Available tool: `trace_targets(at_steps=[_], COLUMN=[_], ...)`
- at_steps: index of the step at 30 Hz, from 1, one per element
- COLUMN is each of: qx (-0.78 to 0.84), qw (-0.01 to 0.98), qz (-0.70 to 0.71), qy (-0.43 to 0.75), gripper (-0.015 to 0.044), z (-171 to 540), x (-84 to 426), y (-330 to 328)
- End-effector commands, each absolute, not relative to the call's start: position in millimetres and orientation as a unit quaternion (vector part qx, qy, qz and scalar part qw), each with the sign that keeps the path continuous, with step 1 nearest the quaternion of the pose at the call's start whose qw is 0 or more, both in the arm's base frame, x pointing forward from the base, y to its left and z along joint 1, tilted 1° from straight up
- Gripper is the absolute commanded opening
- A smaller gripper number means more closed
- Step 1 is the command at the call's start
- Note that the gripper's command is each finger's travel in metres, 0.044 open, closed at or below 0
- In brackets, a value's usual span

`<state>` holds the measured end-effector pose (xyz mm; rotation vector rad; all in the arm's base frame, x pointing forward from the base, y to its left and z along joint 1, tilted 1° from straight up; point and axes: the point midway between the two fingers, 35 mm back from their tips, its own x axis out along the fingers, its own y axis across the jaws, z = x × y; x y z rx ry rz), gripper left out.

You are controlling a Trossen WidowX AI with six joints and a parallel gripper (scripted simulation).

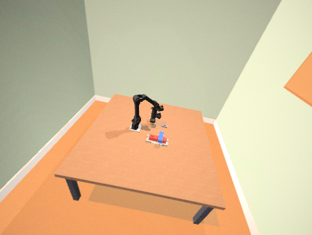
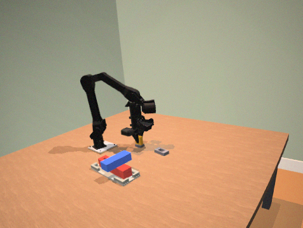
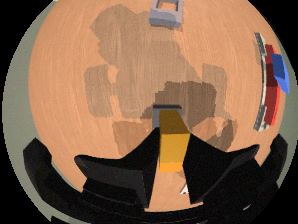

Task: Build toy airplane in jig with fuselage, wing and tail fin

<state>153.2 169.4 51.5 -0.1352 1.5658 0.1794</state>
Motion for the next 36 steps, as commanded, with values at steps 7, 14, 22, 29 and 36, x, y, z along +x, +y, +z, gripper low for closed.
trace_targets(at_steps=[7, 14, 22, 29, 36], qx=[-0.059, -0.059, -0.059, -0.059, -0.059], qw=[0.703, 0.704, 0.704, 0.704, 0.704], qz=[0.077, 0.078, 0.079, 0.079, 0.080], qy=[0.704, 0.704, 0.703, 0.703, 0.703], gripper=[0.0000, 0.0000, 0.0000, 0.0000, 0.0000], z=[75, 97, 123, 145, 168], x=[157, 159, 160, 159, 156], y=[173, 174, 174, 172, 169])
